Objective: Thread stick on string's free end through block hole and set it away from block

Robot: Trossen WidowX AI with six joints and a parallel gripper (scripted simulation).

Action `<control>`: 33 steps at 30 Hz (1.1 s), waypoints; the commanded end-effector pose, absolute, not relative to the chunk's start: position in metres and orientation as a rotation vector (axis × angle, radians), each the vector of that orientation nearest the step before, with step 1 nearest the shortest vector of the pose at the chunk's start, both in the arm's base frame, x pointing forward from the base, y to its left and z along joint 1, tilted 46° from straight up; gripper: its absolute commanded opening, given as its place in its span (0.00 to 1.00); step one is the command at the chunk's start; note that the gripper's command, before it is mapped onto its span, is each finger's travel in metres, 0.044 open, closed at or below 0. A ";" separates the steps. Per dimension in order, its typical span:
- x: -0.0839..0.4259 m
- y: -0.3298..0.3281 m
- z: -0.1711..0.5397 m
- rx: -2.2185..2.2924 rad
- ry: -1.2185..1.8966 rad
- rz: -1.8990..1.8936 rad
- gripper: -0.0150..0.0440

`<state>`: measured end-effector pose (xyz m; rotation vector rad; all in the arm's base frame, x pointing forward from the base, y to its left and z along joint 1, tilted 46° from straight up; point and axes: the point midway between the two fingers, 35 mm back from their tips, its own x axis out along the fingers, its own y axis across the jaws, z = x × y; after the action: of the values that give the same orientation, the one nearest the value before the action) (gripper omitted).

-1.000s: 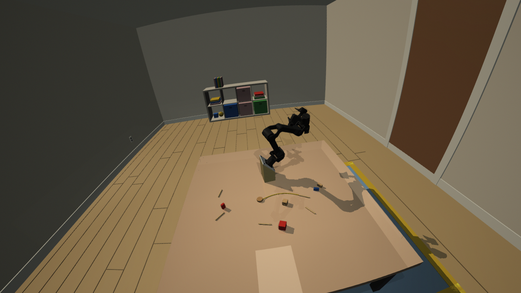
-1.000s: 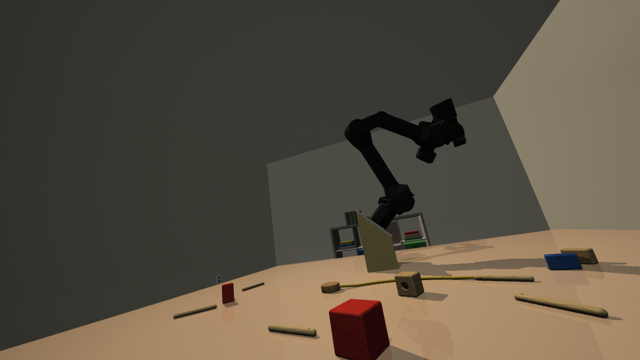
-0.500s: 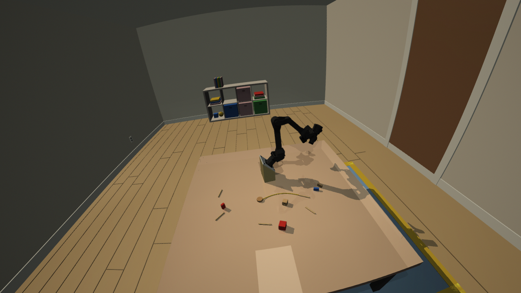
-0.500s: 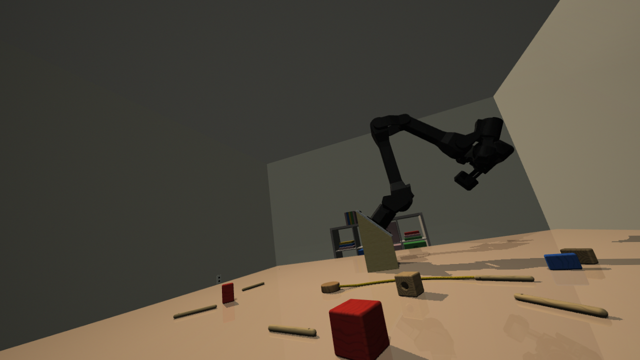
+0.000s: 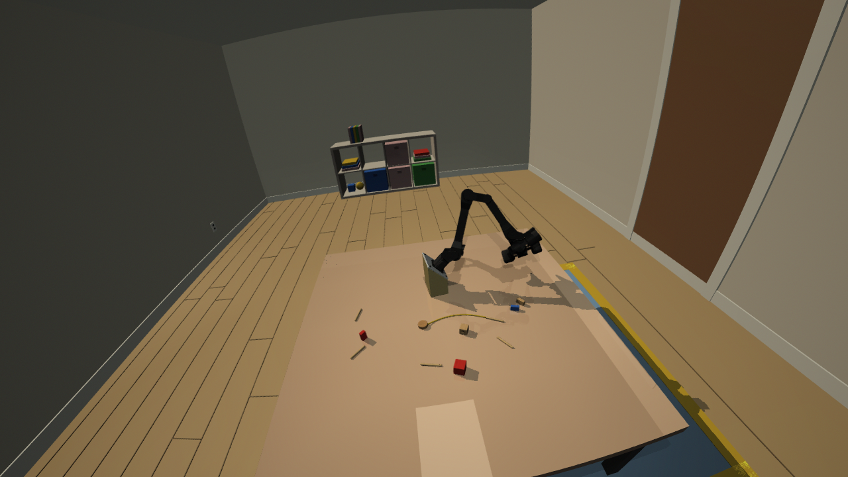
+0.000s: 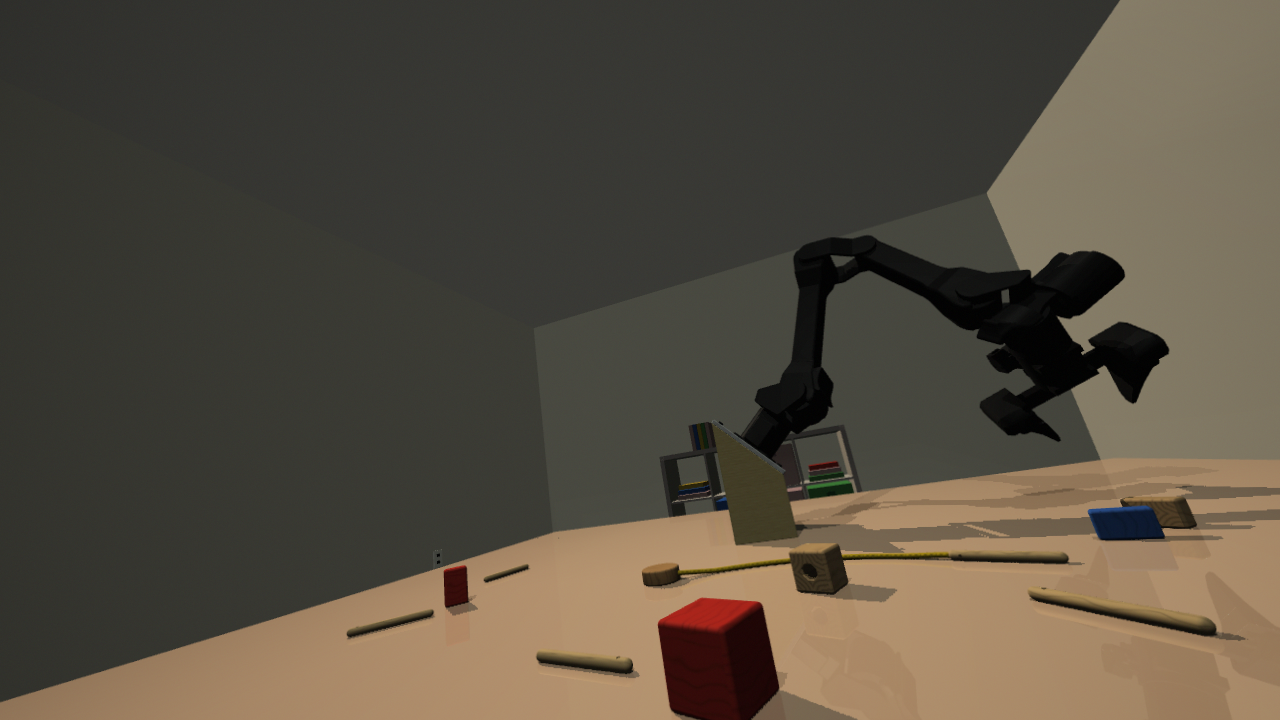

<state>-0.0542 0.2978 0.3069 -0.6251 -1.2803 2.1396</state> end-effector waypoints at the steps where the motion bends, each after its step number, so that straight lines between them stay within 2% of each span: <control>1: -0.001 0.321 0.276 -0.758 -1.081 2.086 1.00; 10: 0.135 0.320 0.191 -0.957 -0.546 1.944 1.00; 19: 0.239 0.245 0.097 -0.987 -0.043 1.832 1.00; 28: 0.277 0.123 0.011 -0.800 0.408 1.754 1.00; 33: 0.276 0.113 0.005 -0.775 0.437 1.749 1.00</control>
<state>0.2757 0.1167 0.0068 -0.7786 0.4317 1.7415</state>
